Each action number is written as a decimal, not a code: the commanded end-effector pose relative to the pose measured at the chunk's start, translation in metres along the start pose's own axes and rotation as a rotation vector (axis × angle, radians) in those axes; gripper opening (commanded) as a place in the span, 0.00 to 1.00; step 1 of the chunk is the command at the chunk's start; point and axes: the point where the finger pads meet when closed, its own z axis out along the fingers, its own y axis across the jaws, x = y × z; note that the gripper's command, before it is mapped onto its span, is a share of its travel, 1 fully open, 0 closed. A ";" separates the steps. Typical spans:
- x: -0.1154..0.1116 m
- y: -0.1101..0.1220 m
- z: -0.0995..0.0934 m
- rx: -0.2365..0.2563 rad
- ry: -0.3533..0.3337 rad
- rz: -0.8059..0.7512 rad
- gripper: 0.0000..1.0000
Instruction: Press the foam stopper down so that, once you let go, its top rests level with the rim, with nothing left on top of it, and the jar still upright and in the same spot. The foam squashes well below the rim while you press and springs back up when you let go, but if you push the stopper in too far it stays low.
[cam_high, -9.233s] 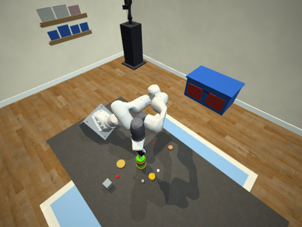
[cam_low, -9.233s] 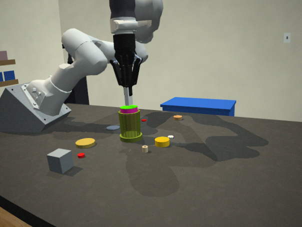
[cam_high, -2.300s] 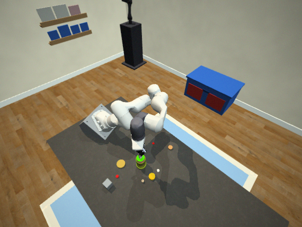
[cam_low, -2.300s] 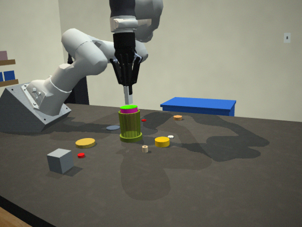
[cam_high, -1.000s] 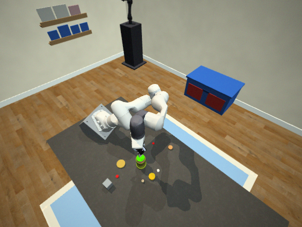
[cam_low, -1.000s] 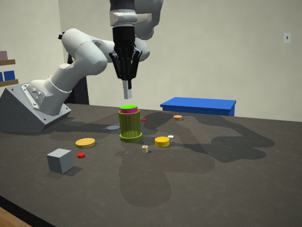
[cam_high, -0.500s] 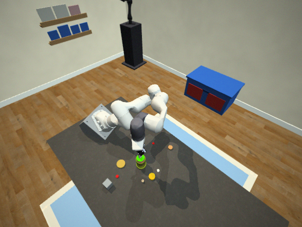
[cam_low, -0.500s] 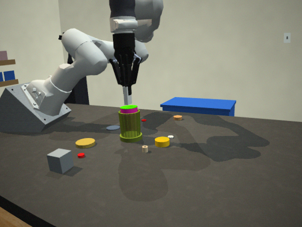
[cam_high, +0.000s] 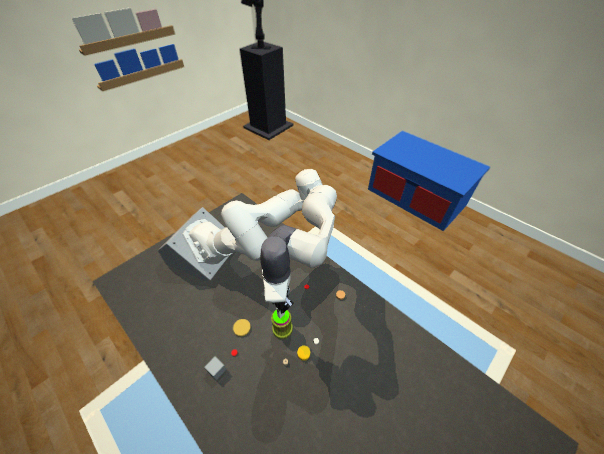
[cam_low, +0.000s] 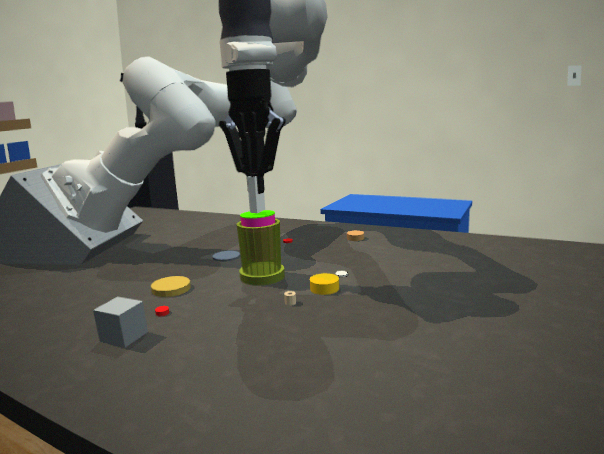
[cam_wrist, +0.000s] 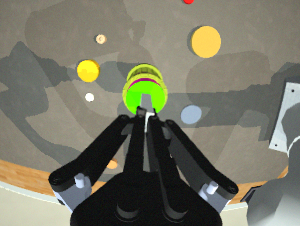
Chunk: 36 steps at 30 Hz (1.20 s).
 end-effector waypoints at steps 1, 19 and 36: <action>0.001 0.000 0.001 0.001 0.002 0.000 0.00; 0.000 0.001 0.005 0.001 0.002 0.000 0.00; -0.001 0.002 0.012 0.001 0.002 0.000 0.00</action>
